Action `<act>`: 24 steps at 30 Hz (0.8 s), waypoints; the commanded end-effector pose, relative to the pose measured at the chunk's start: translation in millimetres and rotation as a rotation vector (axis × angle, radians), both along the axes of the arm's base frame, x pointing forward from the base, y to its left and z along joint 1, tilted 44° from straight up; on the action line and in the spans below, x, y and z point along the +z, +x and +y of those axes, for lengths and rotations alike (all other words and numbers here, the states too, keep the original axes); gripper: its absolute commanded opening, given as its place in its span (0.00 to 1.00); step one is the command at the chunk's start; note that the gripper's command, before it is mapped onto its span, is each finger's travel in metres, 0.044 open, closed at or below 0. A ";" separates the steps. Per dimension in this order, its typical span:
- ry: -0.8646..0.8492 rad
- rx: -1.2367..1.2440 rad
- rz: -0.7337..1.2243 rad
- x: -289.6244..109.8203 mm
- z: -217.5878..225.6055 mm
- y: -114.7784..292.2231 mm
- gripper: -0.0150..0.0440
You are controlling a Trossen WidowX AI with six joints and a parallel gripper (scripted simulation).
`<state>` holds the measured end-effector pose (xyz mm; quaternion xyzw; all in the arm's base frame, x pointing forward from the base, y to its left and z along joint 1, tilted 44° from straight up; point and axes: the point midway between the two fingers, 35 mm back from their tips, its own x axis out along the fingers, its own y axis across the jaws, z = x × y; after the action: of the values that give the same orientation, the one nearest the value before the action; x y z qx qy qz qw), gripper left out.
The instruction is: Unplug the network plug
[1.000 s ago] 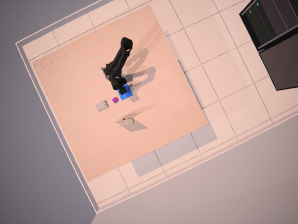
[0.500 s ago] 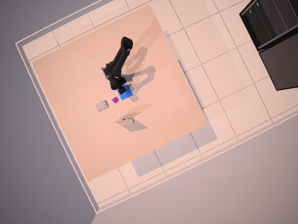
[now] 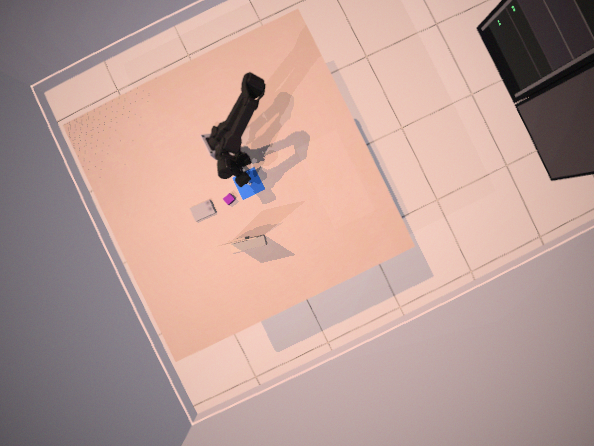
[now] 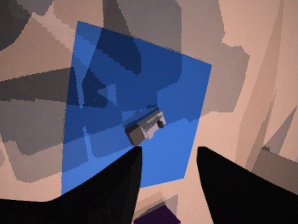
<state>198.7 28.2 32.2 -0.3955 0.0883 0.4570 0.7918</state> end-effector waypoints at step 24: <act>-0.014 0.002 0.007 14.4 -19.9 1.2 0.52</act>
<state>199.7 10.1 44.5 -0.3986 0.0955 0.4582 0.7887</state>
